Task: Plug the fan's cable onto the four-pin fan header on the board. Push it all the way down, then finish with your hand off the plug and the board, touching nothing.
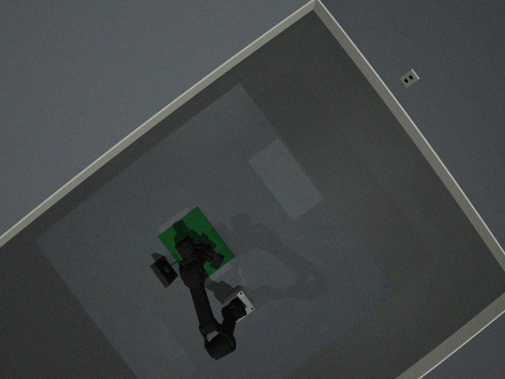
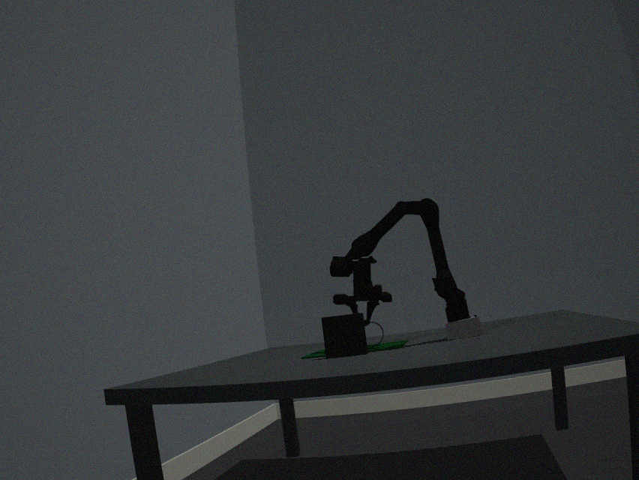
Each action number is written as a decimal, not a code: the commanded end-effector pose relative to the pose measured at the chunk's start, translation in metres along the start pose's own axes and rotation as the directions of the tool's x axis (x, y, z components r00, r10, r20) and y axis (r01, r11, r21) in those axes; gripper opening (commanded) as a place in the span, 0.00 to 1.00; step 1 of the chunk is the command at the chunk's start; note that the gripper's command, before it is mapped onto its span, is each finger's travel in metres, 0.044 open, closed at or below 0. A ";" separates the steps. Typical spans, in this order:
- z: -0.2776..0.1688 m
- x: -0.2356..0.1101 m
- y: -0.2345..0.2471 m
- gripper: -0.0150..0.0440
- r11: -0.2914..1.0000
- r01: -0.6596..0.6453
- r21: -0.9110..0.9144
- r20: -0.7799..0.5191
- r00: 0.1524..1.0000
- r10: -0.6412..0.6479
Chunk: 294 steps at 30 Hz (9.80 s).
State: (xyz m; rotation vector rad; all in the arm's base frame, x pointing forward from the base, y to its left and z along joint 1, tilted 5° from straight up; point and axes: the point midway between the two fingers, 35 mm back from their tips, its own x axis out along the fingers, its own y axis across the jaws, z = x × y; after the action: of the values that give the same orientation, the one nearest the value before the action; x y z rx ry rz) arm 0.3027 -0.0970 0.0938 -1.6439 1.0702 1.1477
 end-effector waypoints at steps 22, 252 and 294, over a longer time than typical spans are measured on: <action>0.004 -0.001 0.001 0.25 0.676 -0.123 0.727 0.121 0.991 0.051; 0.005 0.074 0.039 0.25 0.405 -0.182 0.896 0.437 0.200 -0.877; 0.005 0.074 0.039 0.60 0.405 -0.182 0.896 0.437 0.200 -0.877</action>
State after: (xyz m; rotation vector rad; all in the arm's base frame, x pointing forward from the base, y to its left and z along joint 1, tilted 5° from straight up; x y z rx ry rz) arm 0.2801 -0.1159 0.0152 -0.1418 0.1121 0.6876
